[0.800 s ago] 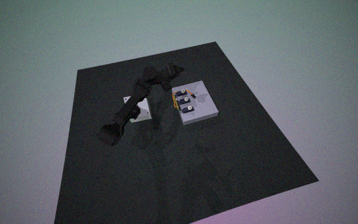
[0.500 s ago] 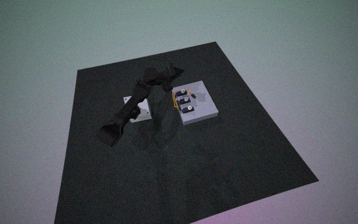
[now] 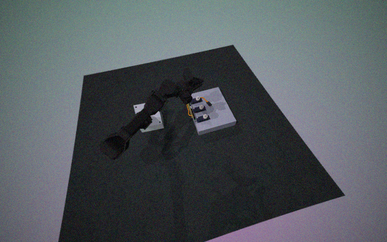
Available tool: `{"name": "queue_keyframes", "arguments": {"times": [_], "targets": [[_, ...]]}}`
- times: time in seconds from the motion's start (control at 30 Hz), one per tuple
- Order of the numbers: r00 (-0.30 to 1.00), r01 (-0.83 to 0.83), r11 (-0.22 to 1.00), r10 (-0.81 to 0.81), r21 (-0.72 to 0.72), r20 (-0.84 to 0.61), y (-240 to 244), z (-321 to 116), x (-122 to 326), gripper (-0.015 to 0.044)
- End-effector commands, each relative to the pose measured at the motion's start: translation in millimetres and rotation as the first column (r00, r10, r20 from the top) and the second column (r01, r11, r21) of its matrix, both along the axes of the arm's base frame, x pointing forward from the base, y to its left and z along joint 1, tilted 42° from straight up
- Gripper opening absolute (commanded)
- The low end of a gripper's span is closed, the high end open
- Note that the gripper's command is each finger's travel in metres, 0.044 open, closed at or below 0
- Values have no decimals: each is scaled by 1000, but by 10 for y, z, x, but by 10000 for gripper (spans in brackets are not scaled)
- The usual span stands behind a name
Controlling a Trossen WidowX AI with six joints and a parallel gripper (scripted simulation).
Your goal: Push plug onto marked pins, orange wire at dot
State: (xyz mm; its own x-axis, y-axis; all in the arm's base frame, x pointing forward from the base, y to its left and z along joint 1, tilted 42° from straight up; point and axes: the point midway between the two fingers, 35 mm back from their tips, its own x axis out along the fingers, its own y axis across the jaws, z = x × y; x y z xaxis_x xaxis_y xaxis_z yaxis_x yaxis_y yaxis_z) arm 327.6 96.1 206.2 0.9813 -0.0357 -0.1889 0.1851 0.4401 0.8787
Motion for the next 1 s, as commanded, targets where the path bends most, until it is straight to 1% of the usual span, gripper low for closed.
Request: {"name": "queue_keyframes", "arguments": {"times": [0.0,0.27,0.5,0.73,0.97], "targets": [[999,-24,996,26,-84,19,-70,136,35,115],[997,-51,967,64,-250,43,-238,327,69,115],[994,-62,916,94,-396,61,-387,497,76,115],[989,-61,842,122,-536,78,-533,668,61,115],[985,-48,742,146,-669,92,-676,841,25,115]]}}
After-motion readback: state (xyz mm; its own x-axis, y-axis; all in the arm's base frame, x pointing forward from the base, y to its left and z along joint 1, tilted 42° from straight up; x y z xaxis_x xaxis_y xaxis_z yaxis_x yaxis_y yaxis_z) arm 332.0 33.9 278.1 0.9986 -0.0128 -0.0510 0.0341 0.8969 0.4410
